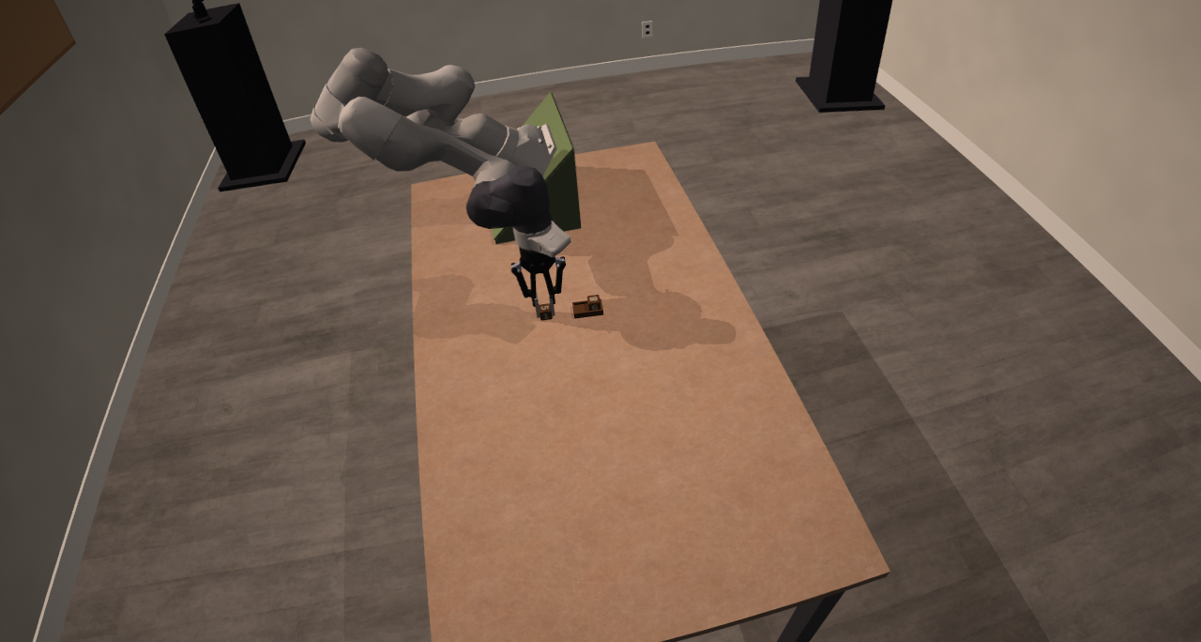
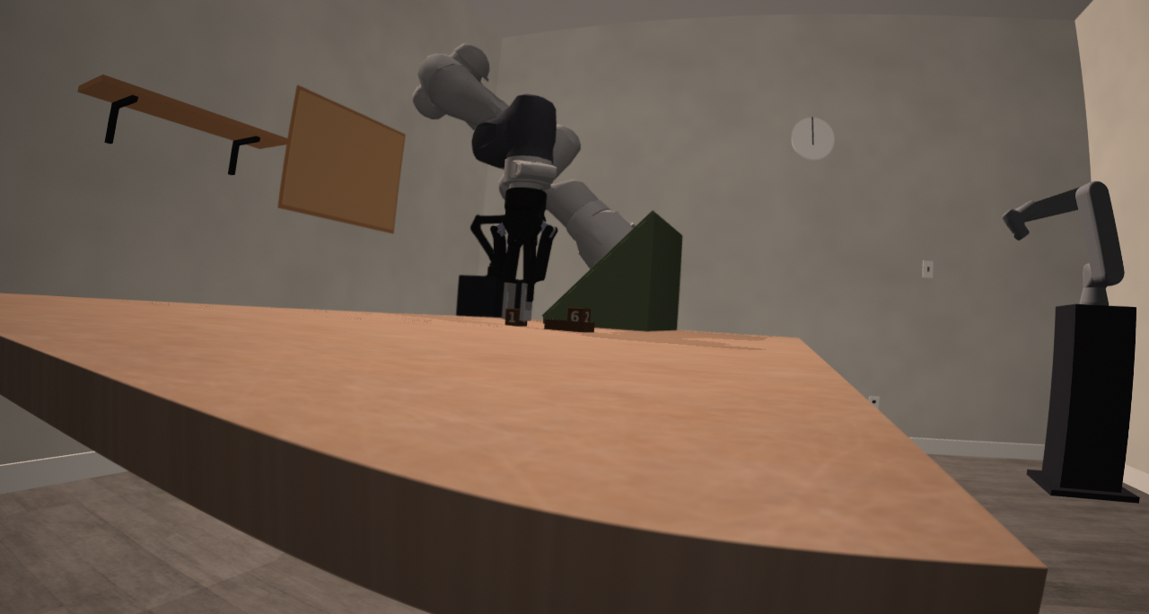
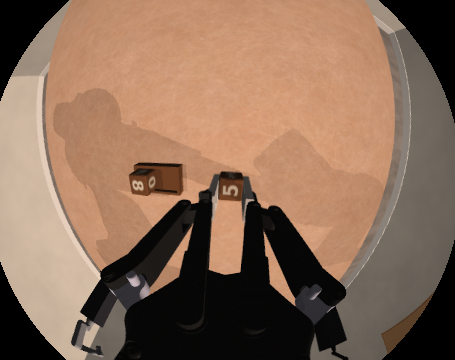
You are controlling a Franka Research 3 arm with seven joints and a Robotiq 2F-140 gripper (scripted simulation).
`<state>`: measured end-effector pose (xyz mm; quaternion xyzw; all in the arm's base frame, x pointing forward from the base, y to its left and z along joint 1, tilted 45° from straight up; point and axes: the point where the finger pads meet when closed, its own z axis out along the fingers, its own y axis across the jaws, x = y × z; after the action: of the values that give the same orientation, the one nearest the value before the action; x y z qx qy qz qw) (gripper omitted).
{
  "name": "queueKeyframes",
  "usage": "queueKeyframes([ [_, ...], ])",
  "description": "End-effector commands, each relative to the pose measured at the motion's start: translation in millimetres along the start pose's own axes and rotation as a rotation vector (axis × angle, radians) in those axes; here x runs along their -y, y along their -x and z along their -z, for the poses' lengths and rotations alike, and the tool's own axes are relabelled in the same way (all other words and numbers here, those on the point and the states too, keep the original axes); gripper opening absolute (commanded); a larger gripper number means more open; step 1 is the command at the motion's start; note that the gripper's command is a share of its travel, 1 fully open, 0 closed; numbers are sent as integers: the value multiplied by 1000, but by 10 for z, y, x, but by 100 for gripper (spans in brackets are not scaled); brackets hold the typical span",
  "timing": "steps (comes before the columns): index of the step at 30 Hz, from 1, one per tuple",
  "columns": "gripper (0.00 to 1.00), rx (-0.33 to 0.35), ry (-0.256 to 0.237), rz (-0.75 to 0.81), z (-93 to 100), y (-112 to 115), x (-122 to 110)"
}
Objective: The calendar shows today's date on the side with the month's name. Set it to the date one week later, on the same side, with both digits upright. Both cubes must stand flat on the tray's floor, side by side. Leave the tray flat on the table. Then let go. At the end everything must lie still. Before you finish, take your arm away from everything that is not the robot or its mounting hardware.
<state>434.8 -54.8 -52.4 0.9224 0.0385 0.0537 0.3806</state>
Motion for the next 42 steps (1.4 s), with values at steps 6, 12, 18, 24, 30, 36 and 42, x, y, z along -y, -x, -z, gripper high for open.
queueKeyframes([
  [6,23,-1,-2,-8,-7,-13,3],
  [12,28,-1,-2,-8,-7,-13,3],
  [18,28,-1,-2,-8,-7,-13,3],
  [24,28,-1,-2,-8,9,-13,3],
  [30,28,-1,-2,-8,92,-13,3],
  [36,28,-1,-2,-8,360,-12,2],
  [42,28,-1,-2,-8,683,-12,2],
])
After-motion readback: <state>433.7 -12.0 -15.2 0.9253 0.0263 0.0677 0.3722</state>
